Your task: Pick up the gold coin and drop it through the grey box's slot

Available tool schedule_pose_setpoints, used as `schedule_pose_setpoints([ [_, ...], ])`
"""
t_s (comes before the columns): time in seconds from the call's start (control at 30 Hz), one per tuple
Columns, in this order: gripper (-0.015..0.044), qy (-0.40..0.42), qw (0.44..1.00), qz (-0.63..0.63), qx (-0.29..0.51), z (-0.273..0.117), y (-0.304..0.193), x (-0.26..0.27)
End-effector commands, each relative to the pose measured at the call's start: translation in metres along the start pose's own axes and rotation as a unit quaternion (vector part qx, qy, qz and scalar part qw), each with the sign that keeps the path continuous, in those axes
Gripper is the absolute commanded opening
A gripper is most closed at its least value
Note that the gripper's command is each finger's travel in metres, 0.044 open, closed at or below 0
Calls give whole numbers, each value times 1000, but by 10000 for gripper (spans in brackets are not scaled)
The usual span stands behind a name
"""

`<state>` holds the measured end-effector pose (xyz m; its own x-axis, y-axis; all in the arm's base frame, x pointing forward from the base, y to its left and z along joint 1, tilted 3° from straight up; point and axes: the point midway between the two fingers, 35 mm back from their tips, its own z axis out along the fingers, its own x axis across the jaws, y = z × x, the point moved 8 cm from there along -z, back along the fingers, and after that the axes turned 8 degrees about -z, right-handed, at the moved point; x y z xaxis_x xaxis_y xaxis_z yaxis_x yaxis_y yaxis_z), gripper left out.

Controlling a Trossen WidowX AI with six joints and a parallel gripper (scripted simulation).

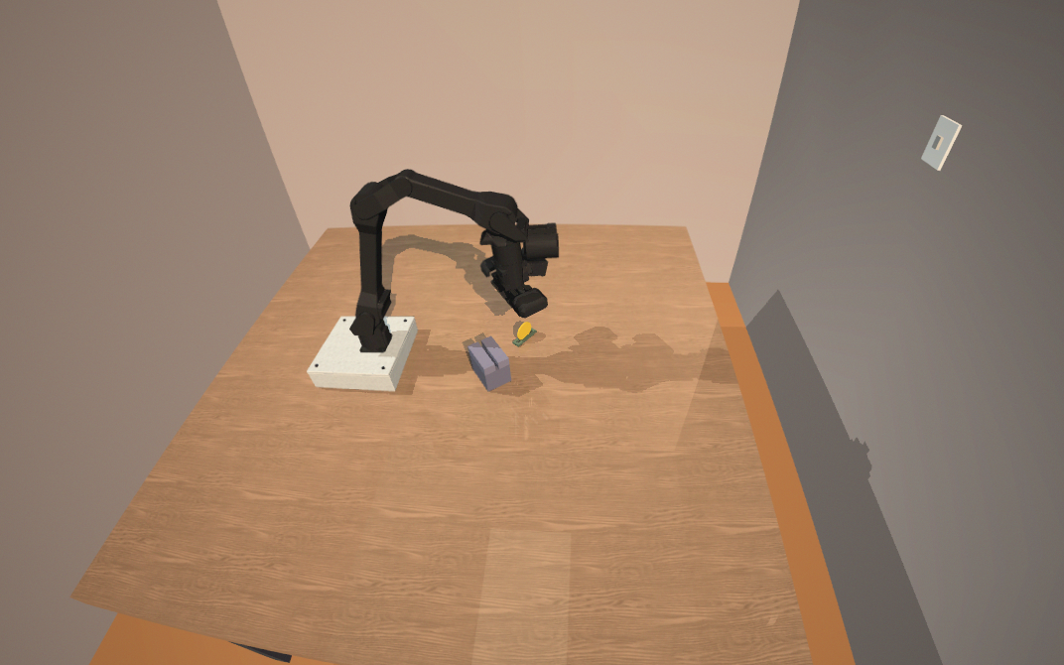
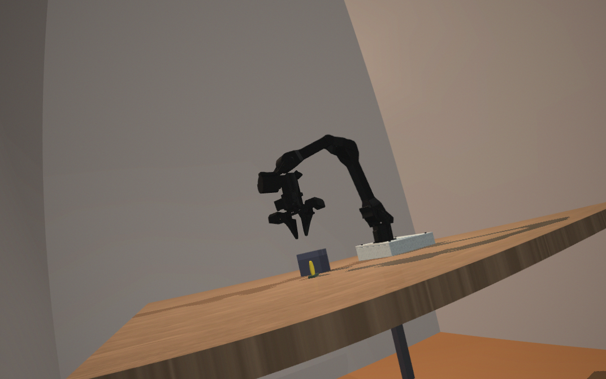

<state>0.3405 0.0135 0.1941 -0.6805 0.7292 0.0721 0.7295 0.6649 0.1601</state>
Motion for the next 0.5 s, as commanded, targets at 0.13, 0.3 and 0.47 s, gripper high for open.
schedule_pose_setpoints([
  [0.13, 161, -14, 987, -153, 52, 15, 41, 29],
  [0.3, 161, -14, 987, -153, 52, 26, 40, 28],
  [0.47, 161, -14, 987, -153, 52, 49, 38, 28],
])
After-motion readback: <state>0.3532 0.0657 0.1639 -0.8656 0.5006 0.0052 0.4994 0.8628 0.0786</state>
